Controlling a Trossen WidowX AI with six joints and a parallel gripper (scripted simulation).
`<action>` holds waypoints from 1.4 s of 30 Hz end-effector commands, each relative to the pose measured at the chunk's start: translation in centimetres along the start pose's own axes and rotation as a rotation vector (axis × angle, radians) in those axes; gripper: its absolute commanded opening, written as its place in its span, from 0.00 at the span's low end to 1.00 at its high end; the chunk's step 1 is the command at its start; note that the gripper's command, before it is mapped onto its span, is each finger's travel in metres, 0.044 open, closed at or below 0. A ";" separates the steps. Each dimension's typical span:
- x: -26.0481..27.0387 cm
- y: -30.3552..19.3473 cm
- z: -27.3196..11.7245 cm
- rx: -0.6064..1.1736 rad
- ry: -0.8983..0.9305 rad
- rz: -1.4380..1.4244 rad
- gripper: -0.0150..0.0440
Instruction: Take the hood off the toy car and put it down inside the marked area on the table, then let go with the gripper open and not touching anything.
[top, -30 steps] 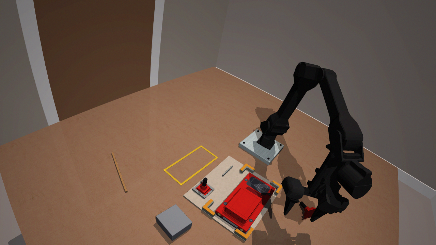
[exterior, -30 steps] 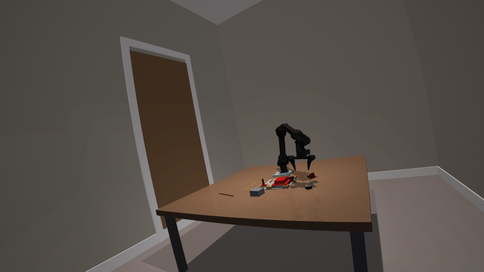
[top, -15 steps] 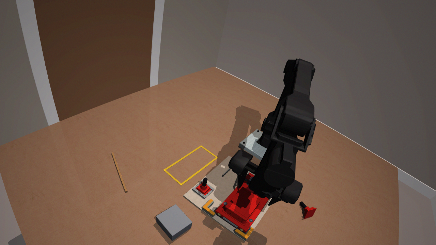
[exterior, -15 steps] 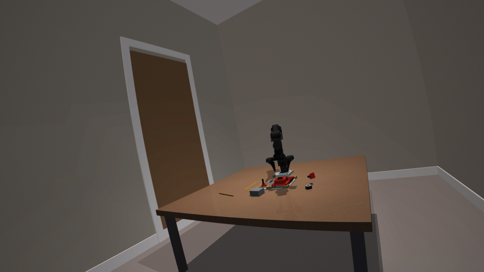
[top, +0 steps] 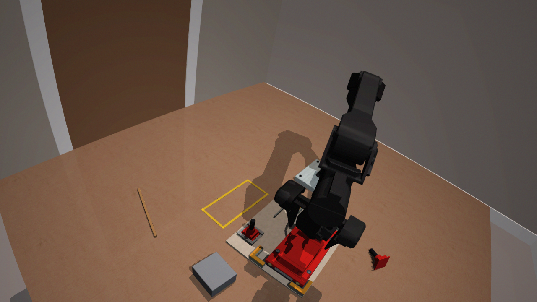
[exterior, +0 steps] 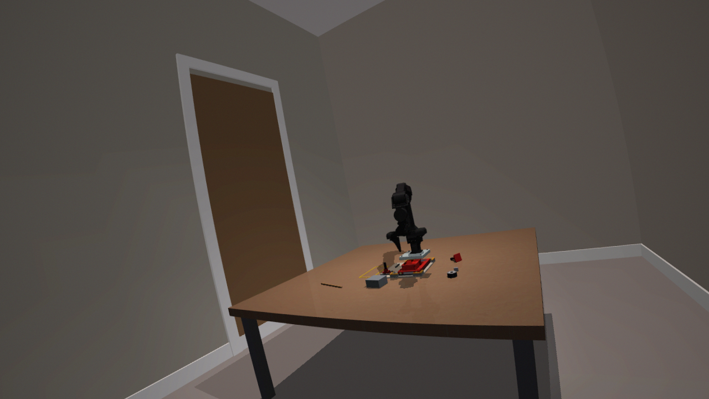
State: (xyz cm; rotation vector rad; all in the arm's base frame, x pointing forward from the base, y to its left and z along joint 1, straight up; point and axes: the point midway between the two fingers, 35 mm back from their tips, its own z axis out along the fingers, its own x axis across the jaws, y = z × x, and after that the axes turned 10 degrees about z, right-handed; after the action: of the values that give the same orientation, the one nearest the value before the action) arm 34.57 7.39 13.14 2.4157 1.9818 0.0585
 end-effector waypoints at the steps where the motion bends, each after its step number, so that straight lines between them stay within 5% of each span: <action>1: 0.0 -0.1 0.5 0.009 0.001 0.005 1.00; 42: 0.0 0.0 3.6 0.009 0.001 0.005 1.00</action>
State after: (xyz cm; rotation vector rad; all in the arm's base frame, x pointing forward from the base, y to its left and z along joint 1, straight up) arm 34.91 7.36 10.08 2.4181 1.9780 0.0615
